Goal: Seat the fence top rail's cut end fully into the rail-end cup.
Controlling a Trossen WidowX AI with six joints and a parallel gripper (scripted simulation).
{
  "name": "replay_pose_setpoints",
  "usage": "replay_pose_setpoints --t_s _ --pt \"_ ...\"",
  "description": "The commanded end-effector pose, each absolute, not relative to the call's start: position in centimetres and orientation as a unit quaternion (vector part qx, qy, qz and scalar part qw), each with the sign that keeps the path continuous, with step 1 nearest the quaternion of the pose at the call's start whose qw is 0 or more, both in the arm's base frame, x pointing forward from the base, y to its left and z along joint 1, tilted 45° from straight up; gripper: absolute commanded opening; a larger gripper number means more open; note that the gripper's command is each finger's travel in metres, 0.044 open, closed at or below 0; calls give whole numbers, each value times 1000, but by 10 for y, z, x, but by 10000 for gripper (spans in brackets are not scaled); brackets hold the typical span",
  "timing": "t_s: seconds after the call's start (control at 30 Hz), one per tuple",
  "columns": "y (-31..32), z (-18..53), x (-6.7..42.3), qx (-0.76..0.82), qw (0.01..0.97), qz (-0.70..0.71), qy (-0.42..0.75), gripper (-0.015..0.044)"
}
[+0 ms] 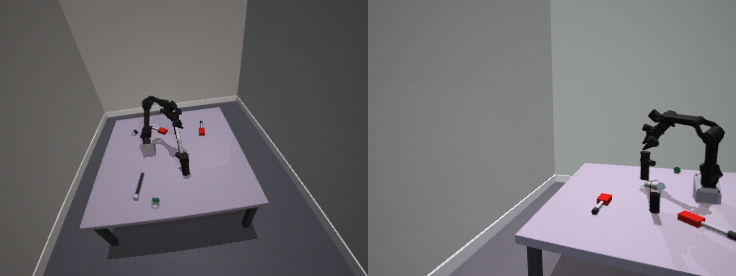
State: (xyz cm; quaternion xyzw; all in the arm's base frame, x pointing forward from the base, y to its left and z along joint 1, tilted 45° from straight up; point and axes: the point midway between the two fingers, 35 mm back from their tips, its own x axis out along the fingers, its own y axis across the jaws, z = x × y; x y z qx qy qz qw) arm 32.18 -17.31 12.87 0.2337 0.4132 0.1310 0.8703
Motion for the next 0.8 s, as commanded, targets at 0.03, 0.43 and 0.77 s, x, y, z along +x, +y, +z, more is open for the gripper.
replay_pose_setpoints --t_s 0.03,0.43,0.77 --pt "-149 93 286 359 789 133 480 440" --pt "-151 91 287 344 794 143 480 440" --pt "-198 53 291 71 837 329 432 440"
